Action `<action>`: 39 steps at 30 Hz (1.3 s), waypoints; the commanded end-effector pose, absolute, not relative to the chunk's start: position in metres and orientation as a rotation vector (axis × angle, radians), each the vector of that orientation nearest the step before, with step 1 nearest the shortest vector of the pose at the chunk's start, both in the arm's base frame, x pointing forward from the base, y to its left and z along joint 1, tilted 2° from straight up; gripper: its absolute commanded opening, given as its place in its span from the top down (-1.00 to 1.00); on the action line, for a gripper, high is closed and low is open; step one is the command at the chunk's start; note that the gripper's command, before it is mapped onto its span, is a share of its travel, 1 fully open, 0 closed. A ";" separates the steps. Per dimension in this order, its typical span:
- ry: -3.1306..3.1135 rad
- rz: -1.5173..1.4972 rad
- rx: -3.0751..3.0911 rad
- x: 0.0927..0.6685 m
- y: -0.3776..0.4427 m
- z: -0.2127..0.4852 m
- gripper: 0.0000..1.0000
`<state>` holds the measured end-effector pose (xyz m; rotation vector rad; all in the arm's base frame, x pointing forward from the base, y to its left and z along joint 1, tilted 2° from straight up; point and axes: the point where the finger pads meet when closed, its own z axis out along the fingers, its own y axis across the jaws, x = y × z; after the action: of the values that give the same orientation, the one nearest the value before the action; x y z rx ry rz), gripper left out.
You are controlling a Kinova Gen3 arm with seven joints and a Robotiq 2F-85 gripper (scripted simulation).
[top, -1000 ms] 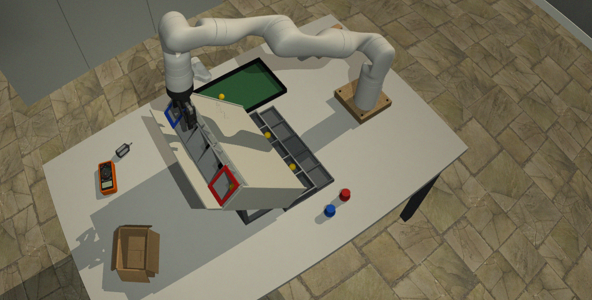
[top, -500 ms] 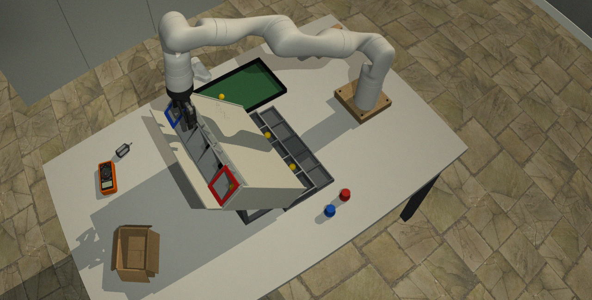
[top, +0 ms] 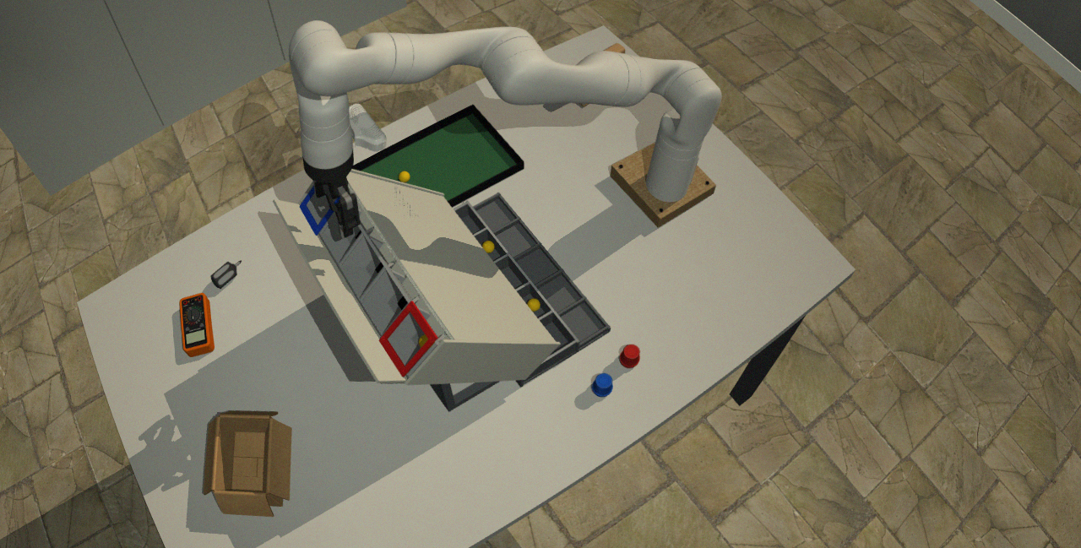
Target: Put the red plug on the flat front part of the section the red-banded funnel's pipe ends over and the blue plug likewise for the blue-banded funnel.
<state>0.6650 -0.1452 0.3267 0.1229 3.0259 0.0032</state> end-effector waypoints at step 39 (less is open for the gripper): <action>3.158 0.041 0.142 0.499 -0.130 0.336 -1.00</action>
<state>0.4995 -0.1306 0.3288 0.1668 3.1752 0.0511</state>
